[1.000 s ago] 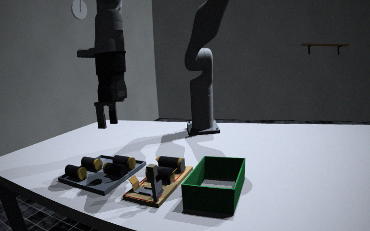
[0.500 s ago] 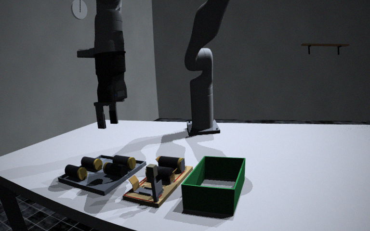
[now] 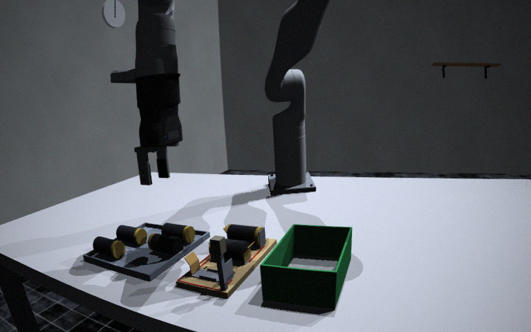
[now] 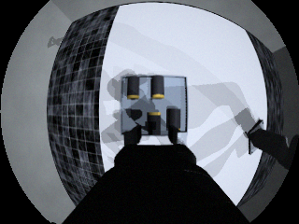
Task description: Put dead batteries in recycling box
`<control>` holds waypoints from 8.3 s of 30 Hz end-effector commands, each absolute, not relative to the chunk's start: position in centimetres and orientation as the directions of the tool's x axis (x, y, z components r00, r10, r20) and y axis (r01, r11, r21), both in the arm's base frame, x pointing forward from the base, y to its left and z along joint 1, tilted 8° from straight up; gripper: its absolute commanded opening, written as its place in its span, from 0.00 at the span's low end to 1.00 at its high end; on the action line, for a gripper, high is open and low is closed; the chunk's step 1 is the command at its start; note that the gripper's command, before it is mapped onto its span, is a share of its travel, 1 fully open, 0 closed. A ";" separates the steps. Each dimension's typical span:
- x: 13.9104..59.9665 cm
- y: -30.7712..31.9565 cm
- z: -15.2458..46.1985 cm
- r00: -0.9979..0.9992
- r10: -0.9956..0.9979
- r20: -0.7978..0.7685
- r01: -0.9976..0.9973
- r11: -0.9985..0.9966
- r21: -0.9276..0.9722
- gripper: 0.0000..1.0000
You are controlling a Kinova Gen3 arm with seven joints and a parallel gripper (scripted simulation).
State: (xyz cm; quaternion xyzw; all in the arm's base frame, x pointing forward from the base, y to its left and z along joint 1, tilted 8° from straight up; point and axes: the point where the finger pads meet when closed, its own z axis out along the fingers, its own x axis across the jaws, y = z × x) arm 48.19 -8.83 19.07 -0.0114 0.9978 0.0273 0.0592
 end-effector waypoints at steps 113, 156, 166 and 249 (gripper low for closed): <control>49.3 -8.4 10.6 -0.993 -0.017 -0.120 -0.024 0.998 0.053 0.90; 49.8 -8.1 6.1 -0.993 -0.017 -0.120 -0.024 0.998 0.053 0.57; 49.8 -8.1 6.1 -0.993 -0.017 -0.120 -0.024 0.998 0.053 0.57; 48.3 -8.9 19.1 -0.992 -0.026 -0.121 -0.033 0.998 0.052 0.57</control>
